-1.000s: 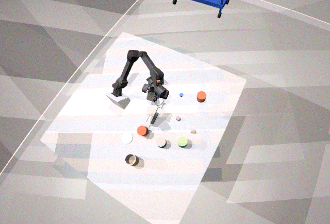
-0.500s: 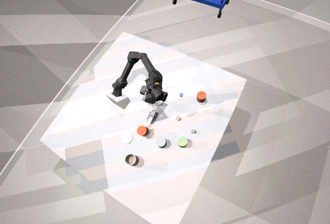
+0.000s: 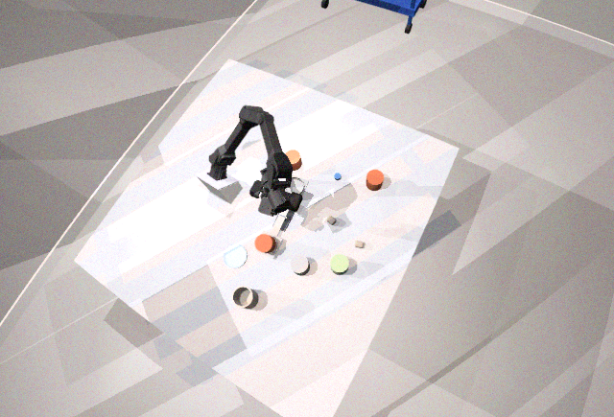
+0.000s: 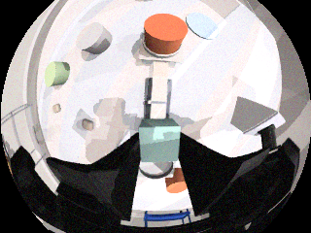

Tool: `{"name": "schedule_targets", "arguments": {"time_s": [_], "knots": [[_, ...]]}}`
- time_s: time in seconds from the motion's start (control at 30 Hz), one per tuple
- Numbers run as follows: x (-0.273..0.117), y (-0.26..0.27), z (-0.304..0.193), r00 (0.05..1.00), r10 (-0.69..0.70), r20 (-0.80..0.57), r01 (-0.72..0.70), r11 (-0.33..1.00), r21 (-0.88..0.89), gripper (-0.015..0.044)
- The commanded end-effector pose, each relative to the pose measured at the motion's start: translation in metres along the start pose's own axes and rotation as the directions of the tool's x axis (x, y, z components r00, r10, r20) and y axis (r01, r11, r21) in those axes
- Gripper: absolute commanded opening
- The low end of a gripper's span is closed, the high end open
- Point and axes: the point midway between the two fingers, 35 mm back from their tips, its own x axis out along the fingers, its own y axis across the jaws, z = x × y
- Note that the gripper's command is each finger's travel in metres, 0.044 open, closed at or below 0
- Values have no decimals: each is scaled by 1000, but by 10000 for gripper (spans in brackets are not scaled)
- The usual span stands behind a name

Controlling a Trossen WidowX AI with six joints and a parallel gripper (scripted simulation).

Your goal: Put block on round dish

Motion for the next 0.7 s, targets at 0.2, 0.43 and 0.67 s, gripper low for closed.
{"name": "schedule_targets", "arguments": {"time_s": [0.2, 0.43, 0.67], "knots": [[11, -18, 58, 1000, -14, 24, 14, 1000, 2, 0], [22, -31, 95, 1000, -14, 22, 14, 1000, 1, 0], [33, -53, 128, 999, -31, 25, 31, 999, 14, 0]]}}
